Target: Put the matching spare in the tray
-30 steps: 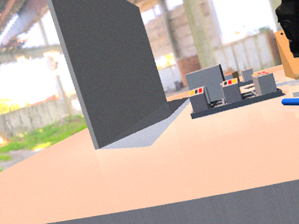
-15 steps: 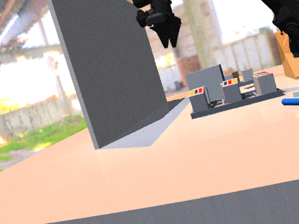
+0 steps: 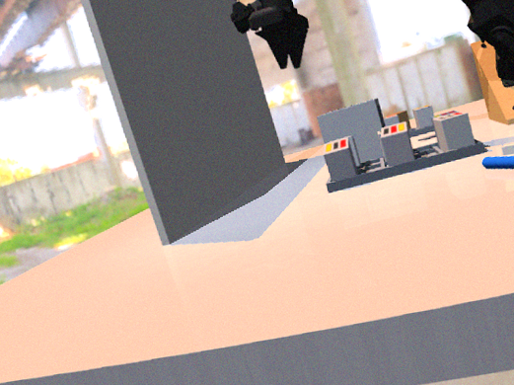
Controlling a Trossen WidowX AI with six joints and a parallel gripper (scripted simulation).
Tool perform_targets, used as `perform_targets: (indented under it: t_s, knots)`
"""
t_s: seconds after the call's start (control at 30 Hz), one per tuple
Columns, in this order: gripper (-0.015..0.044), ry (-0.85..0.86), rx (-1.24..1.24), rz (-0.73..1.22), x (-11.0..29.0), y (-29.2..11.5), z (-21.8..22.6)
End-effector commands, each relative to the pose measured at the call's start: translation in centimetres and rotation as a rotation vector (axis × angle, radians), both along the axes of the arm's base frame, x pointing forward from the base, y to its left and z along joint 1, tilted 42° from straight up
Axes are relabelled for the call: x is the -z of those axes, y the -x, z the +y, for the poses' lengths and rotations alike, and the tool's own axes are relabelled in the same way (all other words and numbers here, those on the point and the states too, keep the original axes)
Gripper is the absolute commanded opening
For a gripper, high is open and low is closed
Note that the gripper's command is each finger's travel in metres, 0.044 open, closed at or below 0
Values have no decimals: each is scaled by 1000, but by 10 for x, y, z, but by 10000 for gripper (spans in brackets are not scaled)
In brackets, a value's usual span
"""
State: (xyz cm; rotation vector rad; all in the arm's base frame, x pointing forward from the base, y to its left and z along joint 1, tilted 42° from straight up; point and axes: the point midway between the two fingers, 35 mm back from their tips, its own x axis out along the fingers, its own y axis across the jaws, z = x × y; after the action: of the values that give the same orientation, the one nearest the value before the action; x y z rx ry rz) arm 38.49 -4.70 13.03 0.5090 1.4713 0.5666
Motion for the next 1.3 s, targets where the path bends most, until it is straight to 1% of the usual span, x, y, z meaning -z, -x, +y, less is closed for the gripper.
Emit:
perform_targets:
  t_s: [0.0, 0.17, 0.33, 0.5, 0.67, 0.73, 0.97, 1.13, 1.17, 1.27]
  knots:
    - [440, -4, -43, -31, -6, 5, 7]
    - [440, -6, -342, -259, -42, 51, 48]
    - [440, -15, -650, -497, -65, 108, 85]
    - [440, -31, -954, -739, -72, 170, 115]
    - [440, -54, -1245, -978, -64, 230, 135]
    - [440, -58, -1284, -1011, -62, 238, 137]
    - [440, -58, -1284, -1011, -62, 238, 137]
    - [309, -67, -1293, -1009, -50, 241, 151]
    - [300, -71, -1295, -1009, -45, 243, 156]
    - [300, -82, -1299, -1010, -37, 247, 167]
